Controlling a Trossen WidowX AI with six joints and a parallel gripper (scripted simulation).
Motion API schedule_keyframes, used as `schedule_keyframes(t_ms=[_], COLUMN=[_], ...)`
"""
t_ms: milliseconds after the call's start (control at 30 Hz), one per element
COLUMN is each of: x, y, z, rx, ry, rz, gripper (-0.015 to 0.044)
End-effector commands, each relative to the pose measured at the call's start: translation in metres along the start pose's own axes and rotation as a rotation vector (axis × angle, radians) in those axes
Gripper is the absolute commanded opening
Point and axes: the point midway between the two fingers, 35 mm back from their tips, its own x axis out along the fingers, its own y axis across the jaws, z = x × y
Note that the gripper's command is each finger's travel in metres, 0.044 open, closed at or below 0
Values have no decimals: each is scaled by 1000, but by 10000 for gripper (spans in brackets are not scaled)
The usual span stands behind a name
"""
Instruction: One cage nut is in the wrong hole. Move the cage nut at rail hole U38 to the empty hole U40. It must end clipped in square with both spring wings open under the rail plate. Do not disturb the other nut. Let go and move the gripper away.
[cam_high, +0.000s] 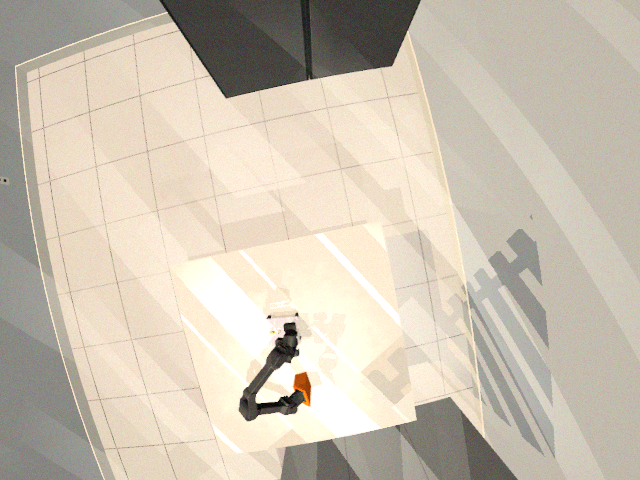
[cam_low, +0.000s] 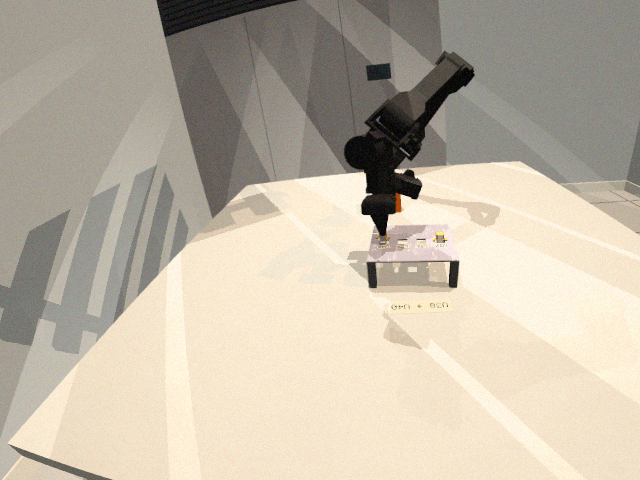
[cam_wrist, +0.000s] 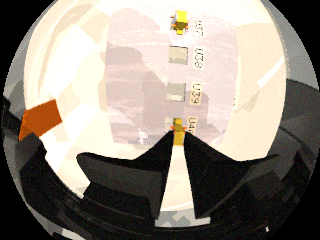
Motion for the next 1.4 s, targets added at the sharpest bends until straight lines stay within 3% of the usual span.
schedule_keyframes(t_ms=[0,1367], x=[0,1], y=[0,2], z=[1,1], rx=[3,4], ry=[-5,-5], rz=[-8,-57], gripper=[28,28])
